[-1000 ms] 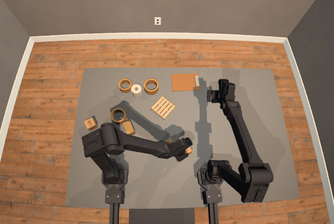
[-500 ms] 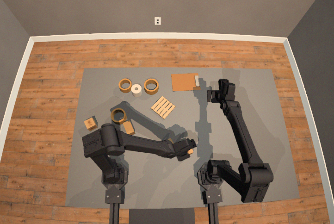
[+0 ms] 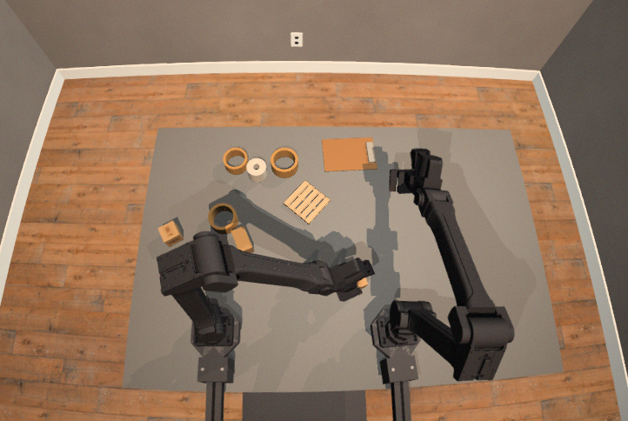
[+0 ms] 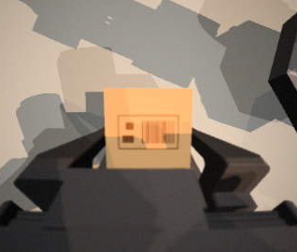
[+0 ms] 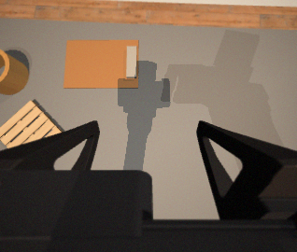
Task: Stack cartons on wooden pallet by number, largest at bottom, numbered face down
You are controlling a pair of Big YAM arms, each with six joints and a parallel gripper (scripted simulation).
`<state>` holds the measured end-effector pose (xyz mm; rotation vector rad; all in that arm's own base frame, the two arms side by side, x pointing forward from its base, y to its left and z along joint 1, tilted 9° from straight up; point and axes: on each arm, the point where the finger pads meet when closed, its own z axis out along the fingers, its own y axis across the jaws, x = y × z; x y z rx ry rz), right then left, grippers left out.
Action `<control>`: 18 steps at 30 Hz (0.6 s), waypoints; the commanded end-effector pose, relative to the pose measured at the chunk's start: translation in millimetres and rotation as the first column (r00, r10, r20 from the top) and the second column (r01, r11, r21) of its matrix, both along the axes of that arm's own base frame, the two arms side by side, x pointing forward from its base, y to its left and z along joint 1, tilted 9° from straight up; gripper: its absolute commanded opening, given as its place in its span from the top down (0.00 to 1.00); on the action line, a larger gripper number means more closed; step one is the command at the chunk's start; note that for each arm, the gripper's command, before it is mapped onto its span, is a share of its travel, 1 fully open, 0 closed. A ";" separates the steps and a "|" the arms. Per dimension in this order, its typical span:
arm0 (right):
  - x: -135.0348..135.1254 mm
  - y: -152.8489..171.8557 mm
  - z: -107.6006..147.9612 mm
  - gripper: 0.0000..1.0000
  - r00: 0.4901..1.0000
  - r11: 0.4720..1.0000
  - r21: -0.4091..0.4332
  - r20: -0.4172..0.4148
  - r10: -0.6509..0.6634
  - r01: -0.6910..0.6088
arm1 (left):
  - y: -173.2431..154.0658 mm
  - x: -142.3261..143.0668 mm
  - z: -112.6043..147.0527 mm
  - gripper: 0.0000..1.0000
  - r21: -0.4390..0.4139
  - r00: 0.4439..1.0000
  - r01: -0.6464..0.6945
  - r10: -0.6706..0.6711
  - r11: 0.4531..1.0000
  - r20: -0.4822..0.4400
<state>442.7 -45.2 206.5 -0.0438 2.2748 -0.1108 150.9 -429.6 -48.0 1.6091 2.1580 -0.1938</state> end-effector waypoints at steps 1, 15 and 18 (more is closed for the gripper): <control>13.8 -2.7 28.9 0.00 0.999 1.000 -0.014 0.053 0.004 -0.003 | -5.6 7.4 -8.6 0.46 -0.009 1.000 0.004 -0.004 1.000 0.009; 13.8 -2.7 28.9 0.00 0.999 1.000 -0.014 0.053 0.004 -0.003 | 3.9 8.1 -28.7 0.46 -0.009 1.000 0.002 -0.002 1.000 0.008; 13.8 -2.7 28.9 0.00 0.999 1.000 -0.014 0.053 0.004 -0.003 | 13.1 5.9 -36.7 0.46 0.003 1.000 0.003 -0.003 1.000 0.004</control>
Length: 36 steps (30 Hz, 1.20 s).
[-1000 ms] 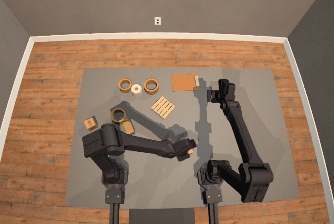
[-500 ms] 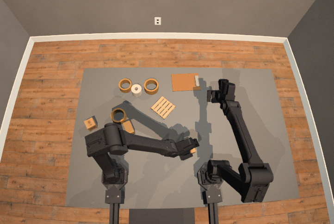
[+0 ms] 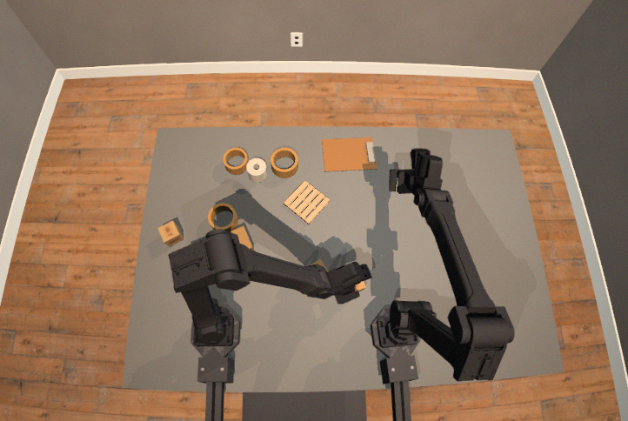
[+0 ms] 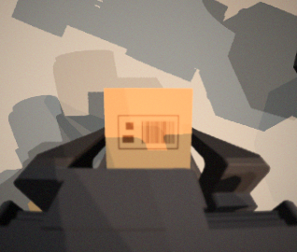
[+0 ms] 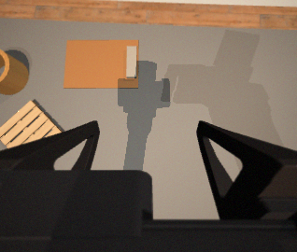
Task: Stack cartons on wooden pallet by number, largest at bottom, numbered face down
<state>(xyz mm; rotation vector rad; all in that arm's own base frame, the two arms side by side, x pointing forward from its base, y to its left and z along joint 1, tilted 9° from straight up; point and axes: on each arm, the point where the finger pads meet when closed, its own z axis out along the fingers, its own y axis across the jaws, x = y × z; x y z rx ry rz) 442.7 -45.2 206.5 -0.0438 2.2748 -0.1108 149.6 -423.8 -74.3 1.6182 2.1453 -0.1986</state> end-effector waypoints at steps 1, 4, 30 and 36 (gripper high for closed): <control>13.8 -2.7 28.9 0.00 0.999 1.000 -0.014 0.053 0.004 -0.003 | 11.8 6.0 -13.7 0.46 0.014 1.000 -0.008 0.008 1.000 -0.001; 13.8 -2.7 28.9 0.00 0.999 1.000 -0.014 0.053 0.004 -0.003 | 2.6 9.1 -9.5 0.46 -0.005 1.000 -0.010 0.010 1.000 0.004; 13.8 -2.7 28.9 0.00 0.999 1.000 -0.014 0.053 0.004 -0.003 | 7.2 9.3 -20.4 0.46 -0.004 1.000 -0.011 0.011 1.000 0.003; 13.8 -2.7 28.9 0.00 0.999 1.000 -0.014 0.053 0.004 -0.003 | 8.9 9.2 -24.0 0.46 -0.002 1.000 -0.010 0.010 1.000 0.003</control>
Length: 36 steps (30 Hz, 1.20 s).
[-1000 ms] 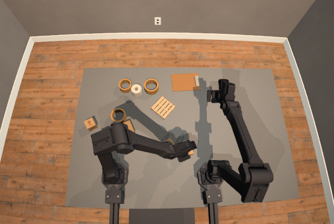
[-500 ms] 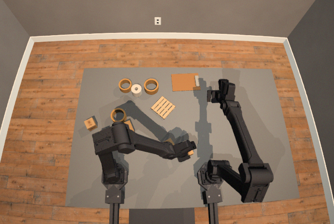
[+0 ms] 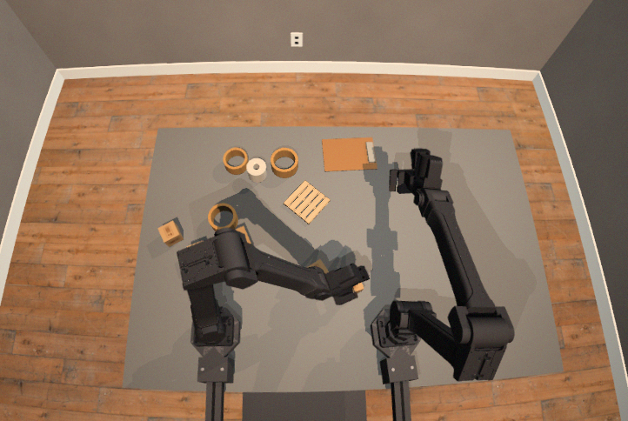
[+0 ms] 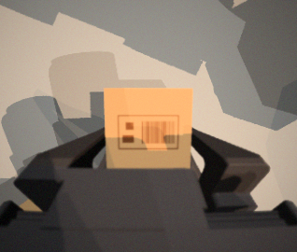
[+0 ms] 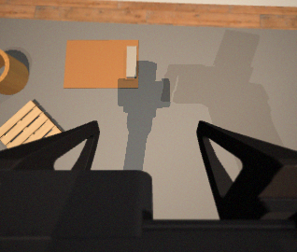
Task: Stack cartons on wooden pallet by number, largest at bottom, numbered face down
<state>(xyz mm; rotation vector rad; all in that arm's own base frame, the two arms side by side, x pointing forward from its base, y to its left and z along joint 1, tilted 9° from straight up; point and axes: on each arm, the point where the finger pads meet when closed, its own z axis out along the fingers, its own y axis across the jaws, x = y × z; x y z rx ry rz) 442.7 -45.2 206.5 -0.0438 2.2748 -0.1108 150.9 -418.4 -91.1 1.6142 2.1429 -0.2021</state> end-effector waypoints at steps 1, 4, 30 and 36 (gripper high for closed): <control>13.8 -2.7 28.9 0.00 0.999 1.000 -0.014 0.053 0.004 -0.003 | 4.2 7.8 -8.4 0.46 0.004 1.000 -0.008 0.008 1.000 0.002; 13.8 -2.7 28.9 0.00 0.999 1.000 -0.014 0.053 0.004 -0.003 | 4.9 7.7 -9.6 0.46 0.005 1.000 -0.009 0.009 1.000 0.001; 13.8 -2.7 28.9 0.00 0.999 1.000 -0.014 0.053 0.004 -0.003 | 18.7 -4.4 5.6 0.17 0.016 1.000 -0.015 0.015 1.000 -0.012; 13.8 -2.7 28.9 0.00 0.999 1.000 -0.014 0.053 0.004 -0.003 | 19.8 -12.6 18.1 0.17 0.012 1.000 -0.003 0.003 1.000 -0.009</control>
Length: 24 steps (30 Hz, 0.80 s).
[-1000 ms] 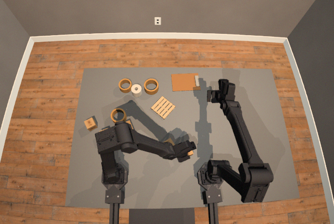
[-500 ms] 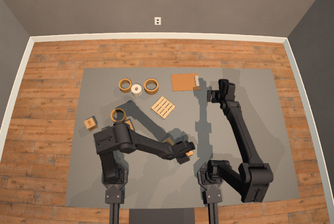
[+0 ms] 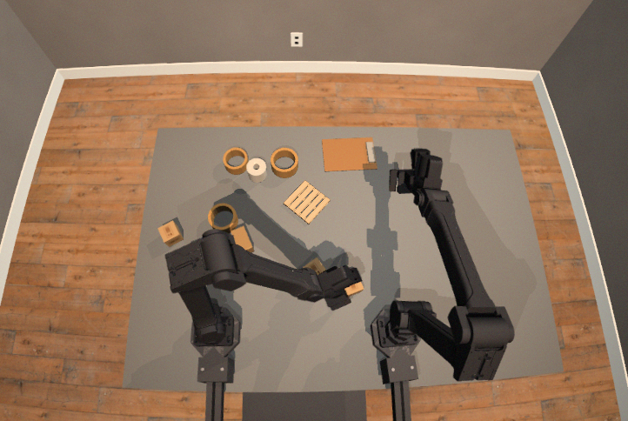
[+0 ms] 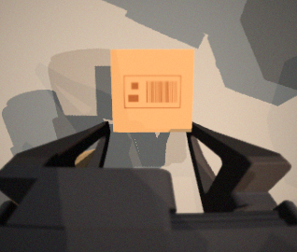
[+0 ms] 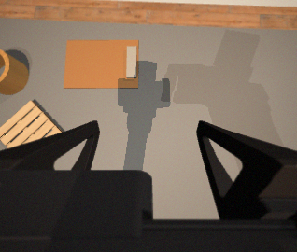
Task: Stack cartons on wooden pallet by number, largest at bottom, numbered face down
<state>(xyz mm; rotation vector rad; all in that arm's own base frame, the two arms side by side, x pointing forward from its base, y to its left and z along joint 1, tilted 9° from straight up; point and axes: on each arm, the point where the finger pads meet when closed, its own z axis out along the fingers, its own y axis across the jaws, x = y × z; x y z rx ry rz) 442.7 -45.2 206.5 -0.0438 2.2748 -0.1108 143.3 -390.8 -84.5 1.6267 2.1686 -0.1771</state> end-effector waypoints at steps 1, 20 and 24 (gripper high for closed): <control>13.8 -2.7 28.9 0.00 0.999 1.000 -0.014 0.053 0.004 -0.003 | -6.9 -5.5 12.8 0.05 -0.018 1.000 0.003 -0.003 1.000 0.002; 13.8 -2.7 28.9 0.00 0.999 1.000 -0.014 0.053 0.004 -0.003 | -2.7 -12.3 65.9 0.00 -0.034 1.000 0.001 0.000 0.999 0.012; 13.8 -2.7 28.9 0.00 0.999 1.000 -0.014 0.053 0.004 -0.003 | -7.6 -10.7 66.1 0.17 -0.042 1.000 0.003 -0.002 0.999 0.015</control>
